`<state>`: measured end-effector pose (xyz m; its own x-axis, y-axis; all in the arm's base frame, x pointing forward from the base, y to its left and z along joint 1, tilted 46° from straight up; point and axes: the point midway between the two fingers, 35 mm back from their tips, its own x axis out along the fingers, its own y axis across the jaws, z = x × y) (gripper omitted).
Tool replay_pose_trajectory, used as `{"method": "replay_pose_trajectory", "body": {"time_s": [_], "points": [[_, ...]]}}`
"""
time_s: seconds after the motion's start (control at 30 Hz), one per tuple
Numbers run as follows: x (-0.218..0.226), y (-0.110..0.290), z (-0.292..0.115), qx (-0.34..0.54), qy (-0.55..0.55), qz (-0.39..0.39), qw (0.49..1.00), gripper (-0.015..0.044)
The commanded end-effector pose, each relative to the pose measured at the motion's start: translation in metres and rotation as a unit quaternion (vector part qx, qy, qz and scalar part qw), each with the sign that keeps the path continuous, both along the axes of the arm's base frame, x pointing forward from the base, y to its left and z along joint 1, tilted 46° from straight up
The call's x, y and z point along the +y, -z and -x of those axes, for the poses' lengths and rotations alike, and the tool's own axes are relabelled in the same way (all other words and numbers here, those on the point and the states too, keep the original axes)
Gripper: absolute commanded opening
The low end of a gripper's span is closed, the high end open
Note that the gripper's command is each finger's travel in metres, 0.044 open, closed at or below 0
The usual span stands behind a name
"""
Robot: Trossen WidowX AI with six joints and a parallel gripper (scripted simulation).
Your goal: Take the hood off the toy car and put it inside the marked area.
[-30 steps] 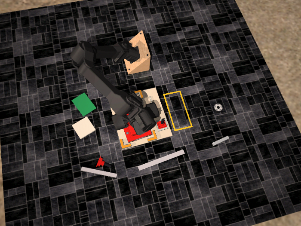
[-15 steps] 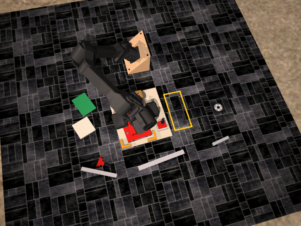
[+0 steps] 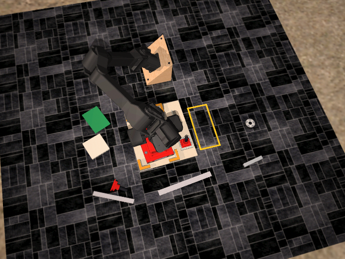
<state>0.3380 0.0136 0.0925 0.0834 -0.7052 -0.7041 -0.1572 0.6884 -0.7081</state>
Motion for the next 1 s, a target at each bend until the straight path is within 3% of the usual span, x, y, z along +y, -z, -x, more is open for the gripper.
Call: {"method": "replay_pose_trajectory", "body": {"time_s": [0.0,0.3,0.97], "points": [[0.01,-0.007,0.0,-0.002,-0.001,-0.004,1.0,0.0],[0.028,-0.026,0.003,-0.002,-0.001,-0.004,1.0,0.0],[0.09,0.035,0.008,-0.001,-0.004,-0.014,1.0,0.0]]}}
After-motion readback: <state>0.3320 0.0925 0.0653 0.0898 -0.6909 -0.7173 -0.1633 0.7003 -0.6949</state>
